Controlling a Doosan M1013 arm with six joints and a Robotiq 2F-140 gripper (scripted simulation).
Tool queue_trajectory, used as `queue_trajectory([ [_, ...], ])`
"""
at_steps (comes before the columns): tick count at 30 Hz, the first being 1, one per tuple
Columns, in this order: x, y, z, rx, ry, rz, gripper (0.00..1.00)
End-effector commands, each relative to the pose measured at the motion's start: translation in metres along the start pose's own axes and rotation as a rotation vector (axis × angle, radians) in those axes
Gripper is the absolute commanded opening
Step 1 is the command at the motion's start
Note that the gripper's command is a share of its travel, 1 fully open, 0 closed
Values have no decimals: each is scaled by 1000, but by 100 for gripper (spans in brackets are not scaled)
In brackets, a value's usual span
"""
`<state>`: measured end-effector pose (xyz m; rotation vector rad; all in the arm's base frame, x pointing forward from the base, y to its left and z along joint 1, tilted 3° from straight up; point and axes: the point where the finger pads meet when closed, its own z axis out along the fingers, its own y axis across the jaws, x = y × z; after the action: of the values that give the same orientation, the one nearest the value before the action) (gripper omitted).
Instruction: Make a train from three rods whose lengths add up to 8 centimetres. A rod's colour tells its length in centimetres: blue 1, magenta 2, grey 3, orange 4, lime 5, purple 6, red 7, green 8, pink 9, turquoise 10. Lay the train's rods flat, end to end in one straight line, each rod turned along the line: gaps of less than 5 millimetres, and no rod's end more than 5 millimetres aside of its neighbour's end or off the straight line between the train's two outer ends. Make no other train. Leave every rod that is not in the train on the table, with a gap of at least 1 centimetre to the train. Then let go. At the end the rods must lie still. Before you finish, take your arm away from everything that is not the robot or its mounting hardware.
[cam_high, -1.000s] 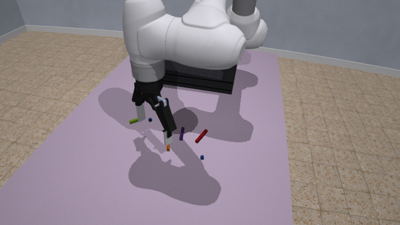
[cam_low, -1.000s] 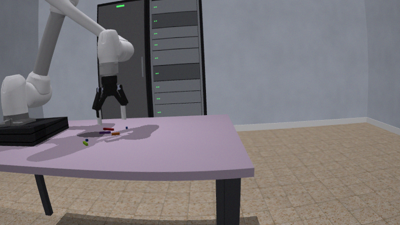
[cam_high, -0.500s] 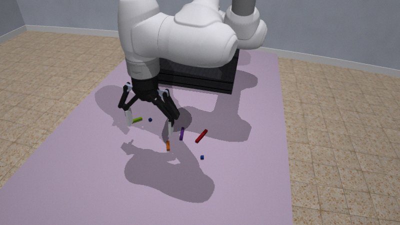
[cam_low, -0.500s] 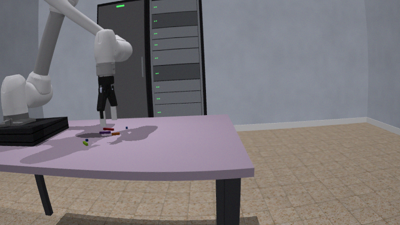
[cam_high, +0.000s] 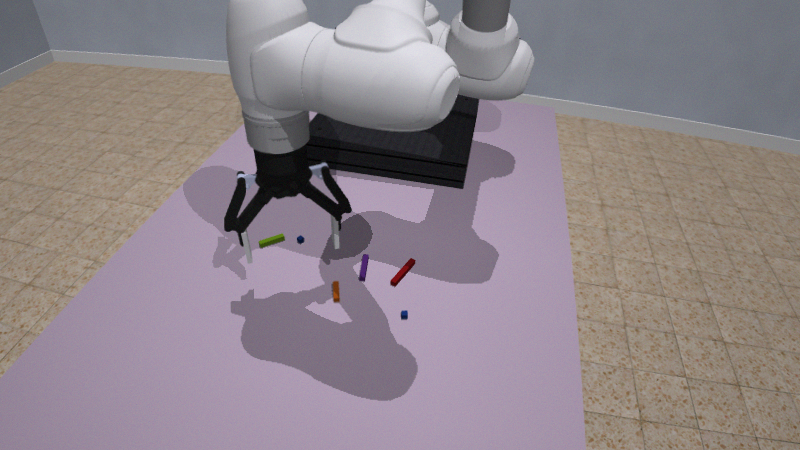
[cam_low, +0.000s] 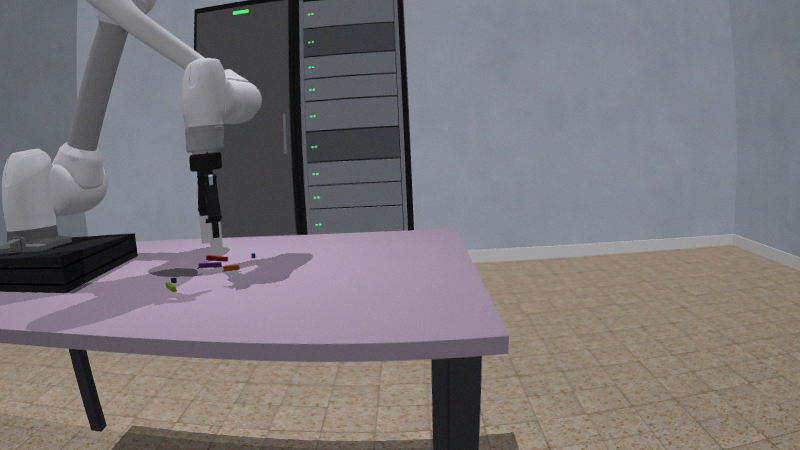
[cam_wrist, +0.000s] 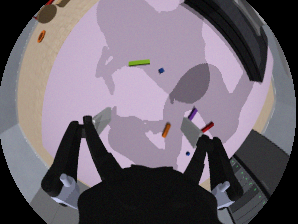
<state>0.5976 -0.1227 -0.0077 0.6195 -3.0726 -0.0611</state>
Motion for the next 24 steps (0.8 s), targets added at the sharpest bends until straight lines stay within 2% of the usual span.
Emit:
queue_trajectory([
  [1, 4, -2, 0, -13, -11, -129, 100],
  [8, 8, -5, 0, -12, -12, -260, 100],
  [24, 8, -5, 0, -12, -12, -267, 100],
])
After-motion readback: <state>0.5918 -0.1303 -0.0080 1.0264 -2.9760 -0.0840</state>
